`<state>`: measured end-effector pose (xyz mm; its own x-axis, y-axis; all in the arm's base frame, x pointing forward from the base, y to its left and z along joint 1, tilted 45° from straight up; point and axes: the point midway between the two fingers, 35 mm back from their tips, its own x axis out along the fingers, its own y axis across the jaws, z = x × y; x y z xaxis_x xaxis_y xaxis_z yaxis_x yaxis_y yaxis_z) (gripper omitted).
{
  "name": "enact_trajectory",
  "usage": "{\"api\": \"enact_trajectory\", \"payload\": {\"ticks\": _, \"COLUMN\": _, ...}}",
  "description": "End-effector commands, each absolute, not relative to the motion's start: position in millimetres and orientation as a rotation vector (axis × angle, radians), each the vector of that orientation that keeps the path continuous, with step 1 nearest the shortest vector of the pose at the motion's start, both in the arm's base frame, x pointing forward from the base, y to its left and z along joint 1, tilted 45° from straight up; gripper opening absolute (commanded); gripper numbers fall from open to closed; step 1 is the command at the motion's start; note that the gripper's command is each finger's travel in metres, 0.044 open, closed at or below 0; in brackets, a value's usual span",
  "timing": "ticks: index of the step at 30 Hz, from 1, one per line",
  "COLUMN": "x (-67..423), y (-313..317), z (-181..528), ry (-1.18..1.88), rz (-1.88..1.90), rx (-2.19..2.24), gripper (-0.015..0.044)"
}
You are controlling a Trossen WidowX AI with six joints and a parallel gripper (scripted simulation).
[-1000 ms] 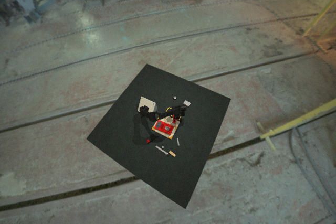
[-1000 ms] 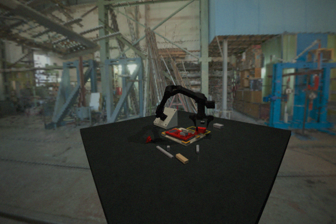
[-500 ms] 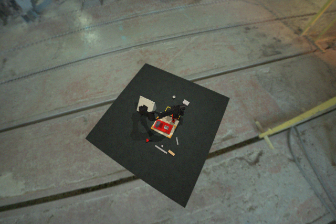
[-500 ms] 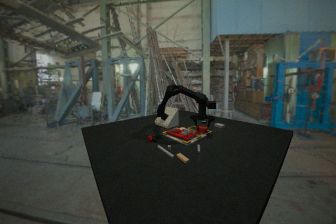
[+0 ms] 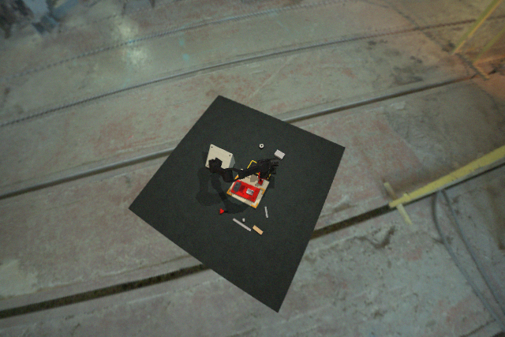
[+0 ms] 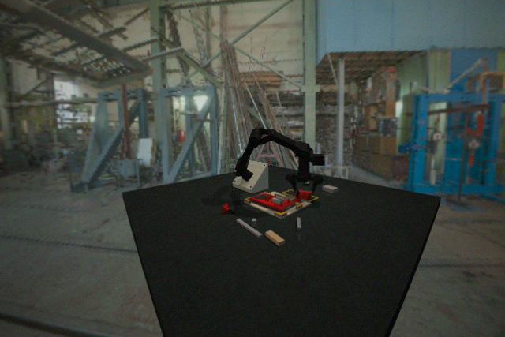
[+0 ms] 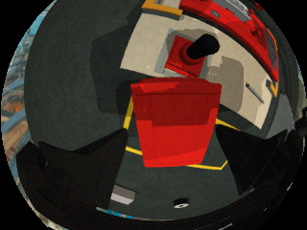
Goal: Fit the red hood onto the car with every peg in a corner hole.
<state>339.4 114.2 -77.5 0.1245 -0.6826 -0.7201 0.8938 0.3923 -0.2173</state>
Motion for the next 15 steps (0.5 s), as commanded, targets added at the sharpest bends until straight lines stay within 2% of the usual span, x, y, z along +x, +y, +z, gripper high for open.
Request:
{"api": "enact_trajectory", "payload": {"ticks": 1, "x": 338.1, "y": 111.1, "z": -79.5, "ry": 0.857, "rz": -1.175, "rx": 0.286, "gripper": 0.0440}}
{"api": "enact_trajectory", "payload": {"ticks": 15, "x": 338.8, "y": 106.3, "z": -84.4, "ry": 0.857, "rz": -1.175, "rx": 0.286, "gripper": 0.0440}}
